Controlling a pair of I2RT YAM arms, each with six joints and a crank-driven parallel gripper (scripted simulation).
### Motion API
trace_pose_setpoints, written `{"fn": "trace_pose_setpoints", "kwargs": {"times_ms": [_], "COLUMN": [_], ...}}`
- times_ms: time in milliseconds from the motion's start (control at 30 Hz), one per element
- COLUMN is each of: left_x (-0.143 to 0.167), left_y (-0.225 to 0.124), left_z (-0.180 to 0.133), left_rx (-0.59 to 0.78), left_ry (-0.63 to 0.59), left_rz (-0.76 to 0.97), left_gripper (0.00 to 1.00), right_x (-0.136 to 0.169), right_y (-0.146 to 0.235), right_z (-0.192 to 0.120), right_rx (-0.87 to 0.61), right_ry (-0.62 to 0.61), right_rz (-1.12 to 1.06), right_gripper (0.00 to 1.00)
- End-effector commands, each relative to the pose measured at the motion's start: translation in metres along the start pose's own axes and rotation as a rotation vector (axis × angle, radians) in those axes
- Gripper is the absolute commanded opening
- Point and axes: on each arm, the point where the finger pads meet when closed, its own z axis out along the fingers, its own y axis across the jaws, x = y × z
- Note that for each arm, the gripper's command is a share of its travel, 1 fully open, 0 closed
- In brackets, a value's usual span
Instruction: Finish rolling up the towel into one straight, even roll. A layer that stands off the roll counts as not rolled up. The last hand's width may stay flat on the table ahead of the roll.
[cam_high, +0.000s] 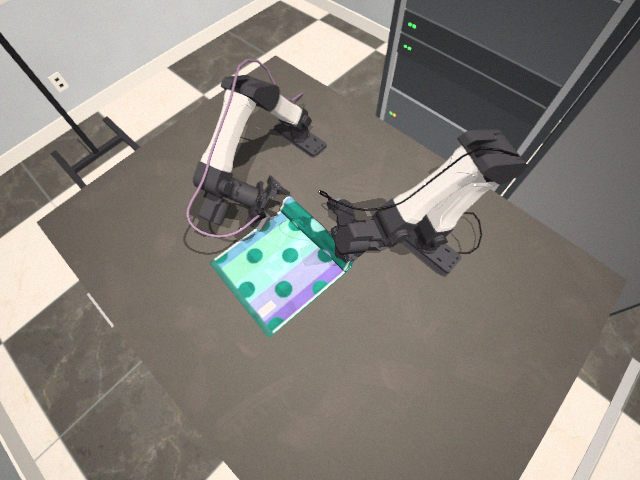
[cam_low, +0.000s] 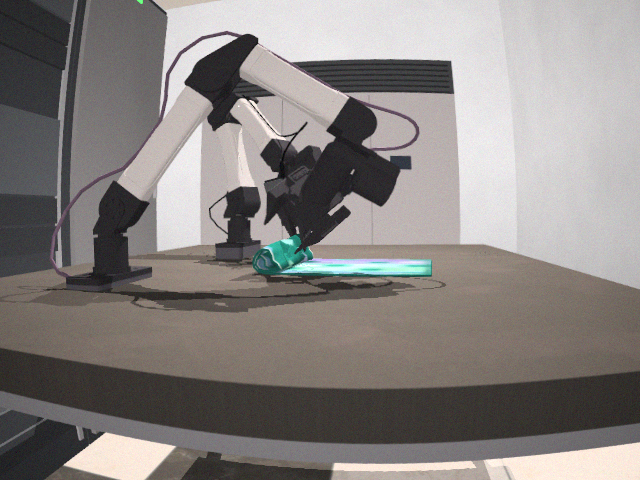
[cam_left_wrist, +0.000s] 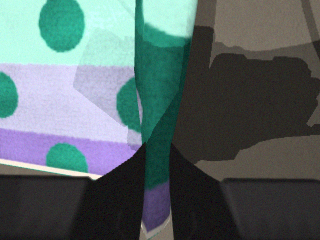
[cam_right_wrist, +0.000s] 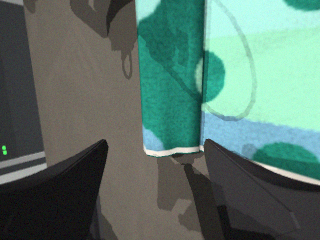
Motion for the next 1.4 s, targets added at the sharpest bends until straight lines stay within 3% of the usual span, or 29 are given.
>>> {"fn": "trace_pose_setpoints", "kwargs": {"times_ms": [0, 267, 600, 667, 1067, 1367], "left_x": [0.002, 0.001, -0.001, -0.001, -0.003, -0.003], "left_y": [-0.012, -0.011, -0.011, -0.011, -0.010, -0.010], "left_z": [-0.001, -0.002, -0.005, -0.005, -0.007, -0.008], "left_rx": [0.119, 0.256, 0.499, 0.499, 0.731, 0.793], "left_ry": [0.008, 0.021, 0.044, 0.044, 0.067, 0.073], "left_rz": [-0.079, -0.188, -0.382, -0.382, -0.566, -0.616], "left_gripper": [0.16, 0.16, 0.16, 0.16, 0.16, 0.16], "right_x": [0.008, 0.007, 0.000, 0.000, -0.010, -0.012], "right_y": [0.003, 0.006, 0.023, 0.023, 0.045, 0.049], "right_z": [-0.008, -0.006, 0.008, 0.008, 0.026, 0.029], "right_rx": [-0.041, 0.018, 0.368, 0.368, 0.824, 0.906], "right_ry": [0.049, 0.044, 0.015, 0.015, -0.024, -0.032], "right_rz": [0.008, -0.031, -0.265, -0.265, -0.569, -0.624], "right_gripper": [0.85, 0.87, 0.91, 0.91, 0.96, 0.98]}}
